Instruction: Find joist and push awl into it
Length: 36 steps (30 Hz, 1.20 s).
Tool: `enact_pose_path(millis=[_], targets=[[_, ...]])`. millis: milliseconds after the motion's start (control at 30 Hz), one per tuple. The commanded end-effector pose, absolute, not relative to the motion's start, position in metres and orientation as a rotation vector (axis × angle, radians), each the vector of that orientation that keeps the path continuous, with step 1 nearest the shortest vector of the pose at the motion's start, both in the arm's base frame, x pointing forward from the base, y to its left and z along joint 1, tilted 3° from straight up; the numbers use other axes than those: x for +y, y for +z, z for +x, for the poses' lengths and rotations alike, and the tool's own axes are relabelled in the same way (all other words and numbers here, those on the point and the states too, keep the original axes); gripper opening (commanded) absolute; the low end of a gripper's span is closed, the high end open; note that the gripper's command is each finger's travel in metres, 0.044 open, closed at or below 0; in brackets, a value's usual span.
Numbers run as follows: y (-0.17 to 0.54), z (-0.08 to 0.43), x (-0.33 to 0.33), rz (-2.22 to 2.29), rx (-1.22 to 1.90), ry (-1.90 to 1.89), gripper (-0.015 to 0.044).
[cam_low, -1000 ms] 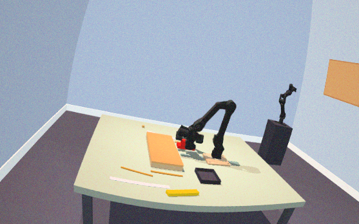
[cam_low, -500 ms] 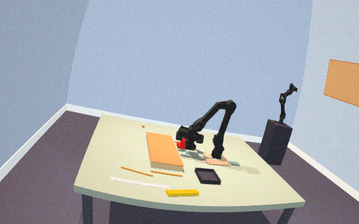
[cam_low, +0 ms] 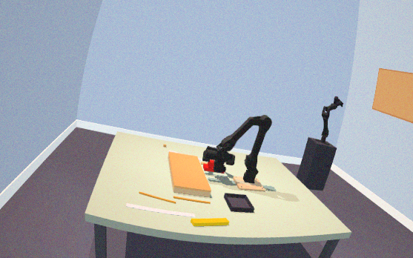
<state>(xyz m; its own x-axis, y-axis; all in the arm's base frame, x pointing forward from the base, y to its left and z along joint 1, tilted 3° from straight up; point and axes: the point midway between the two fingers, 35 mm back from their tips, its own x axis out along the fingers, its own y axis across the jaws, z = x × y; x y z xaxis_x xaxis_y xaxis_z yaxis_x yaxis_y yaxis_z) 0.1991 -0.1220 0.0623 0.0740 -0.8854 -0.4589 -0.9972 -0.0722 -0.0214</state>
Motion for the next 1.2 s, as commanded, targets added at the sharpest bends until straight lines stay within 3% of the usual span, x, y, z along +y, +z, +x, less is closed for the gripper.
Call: enact_pose_path(millis=[0,300,567,767,1167], targets=[[0.064,0.2,-0.119,-2.028,1.878,0.47,0.044],[0.07,0.199,-0.113,-2.029,1.878,0.468,0.044],[0.138,0.198,-0.119,-2.028,1.876,0.471,0.044],[0.133,0.201,-0.118,-2.009,1.869,0.447,0.044],[0.112,0.198,-0.13,-0.89,1.717,-0.381,0.044]])
